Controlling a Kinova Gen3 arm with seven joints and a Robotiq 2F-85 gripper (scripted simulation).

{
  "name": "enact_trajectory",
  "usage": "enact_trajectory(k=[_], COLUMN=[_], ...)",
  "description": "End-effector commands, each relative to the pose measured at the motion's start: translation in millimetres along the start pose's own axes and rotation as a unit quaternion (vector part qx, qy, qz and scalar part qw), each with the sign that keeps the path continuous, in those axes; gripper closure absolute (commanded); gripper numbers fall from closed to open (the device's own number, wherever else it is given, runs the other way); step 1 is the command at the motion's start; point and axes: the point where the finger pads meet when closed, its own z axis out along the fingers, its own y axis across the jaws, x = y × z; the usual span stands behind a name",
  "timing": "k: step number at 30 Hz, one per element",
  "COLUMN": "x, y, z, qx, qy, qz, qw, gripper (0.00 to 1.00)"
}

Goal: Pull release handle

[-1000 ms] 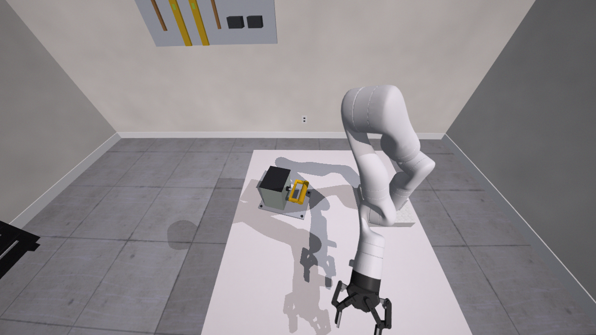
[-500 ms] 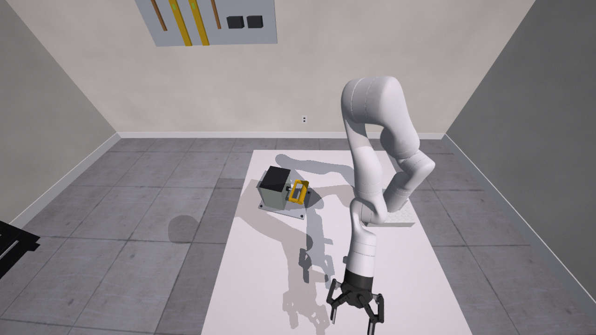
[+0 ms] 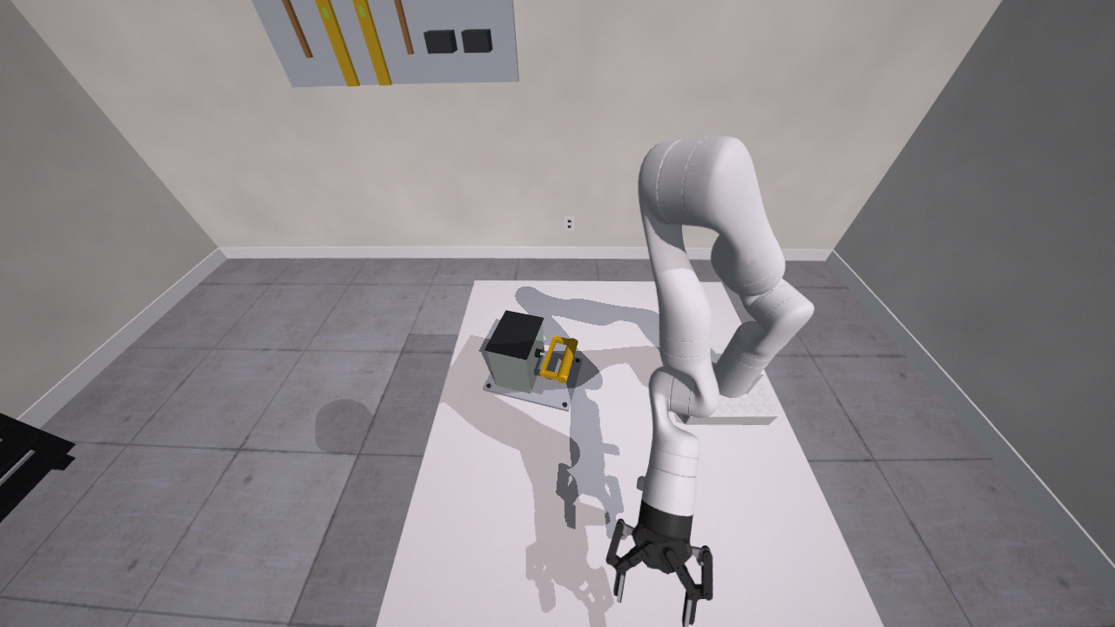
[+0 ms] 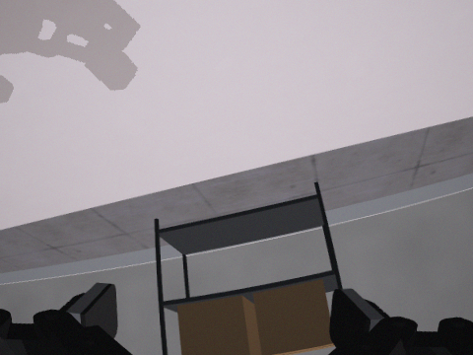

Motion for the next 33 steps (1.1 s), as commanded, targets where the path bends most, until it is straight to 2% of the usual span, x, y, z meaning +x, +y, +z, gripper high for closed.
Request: enact_trajectory(k=[1,33], x=[-0.5,10.6], y=[-3.8,-15.7], z=[-1.1,-6.4], qx=[0.001,-0.01], qy=[0.002,0.033], qz=[-0.001,-0.012], qw=[1.0,0.999], gripper=[0.0,0.0])
